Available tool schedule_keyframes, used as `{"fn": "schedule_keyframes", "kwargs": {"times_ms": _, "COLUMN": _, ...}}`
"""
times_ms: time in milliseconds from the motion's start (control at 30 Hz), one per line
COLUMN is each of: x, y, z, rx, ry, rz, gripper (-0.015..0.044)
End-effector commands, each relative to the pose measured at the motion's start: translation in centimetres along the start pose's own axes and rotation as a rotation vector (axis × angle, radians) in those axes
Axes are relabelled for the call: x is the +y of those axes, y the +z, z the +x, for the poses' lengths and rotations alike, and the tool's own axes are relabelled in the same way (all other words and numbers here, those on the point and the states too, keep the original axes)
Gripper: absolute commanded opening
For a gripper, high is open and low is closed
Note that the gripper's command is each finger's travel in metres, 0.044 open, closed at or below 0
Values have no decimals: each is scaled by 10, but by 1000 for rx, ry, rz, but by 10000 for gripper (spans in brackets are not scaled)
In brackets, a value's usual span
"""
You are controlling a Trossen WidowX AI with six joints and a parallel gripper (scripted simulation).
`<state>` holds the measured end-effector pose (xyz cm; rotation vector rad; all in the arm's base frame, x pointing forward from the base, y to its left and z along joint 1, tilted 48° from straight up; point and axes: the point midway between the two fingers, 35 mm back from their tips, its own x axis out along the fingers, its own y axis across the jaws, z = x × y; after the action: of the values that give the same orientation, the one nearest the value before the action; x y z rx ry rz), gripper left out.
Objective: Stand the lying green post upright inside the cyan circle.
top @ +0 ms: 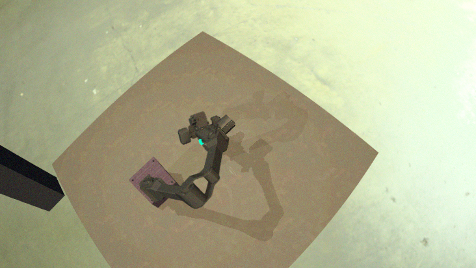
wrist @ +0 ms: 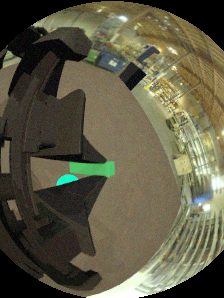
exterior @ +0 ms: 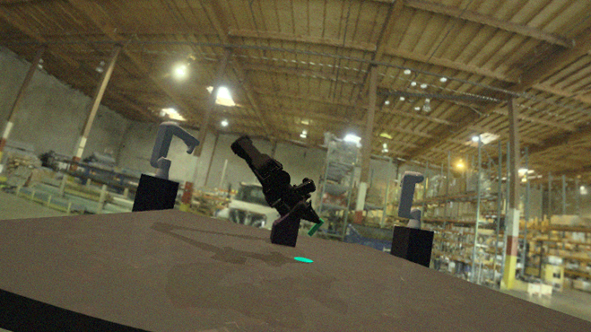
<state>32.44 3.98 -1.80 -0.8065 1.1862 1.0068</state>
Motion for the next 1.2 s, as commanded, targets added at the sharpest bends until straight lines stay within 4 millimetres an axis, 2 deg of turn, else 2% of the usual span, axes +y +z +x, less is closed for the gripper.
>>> {"fn": "schedule_keyframes", "kwargs": {"times_ms": 0, "x": 1, "y": 1, "z": -2, "rx": -36, "ry": -6, "rz": -15, "gripper": 23}}
{"fn": "schedule_keyframes", "kwargs": {"times_ms": 1167, "x": -2, "y": 2, "z": -18, "rx": -279, "ry": -92, "rz": -108, "gripper": 23}}
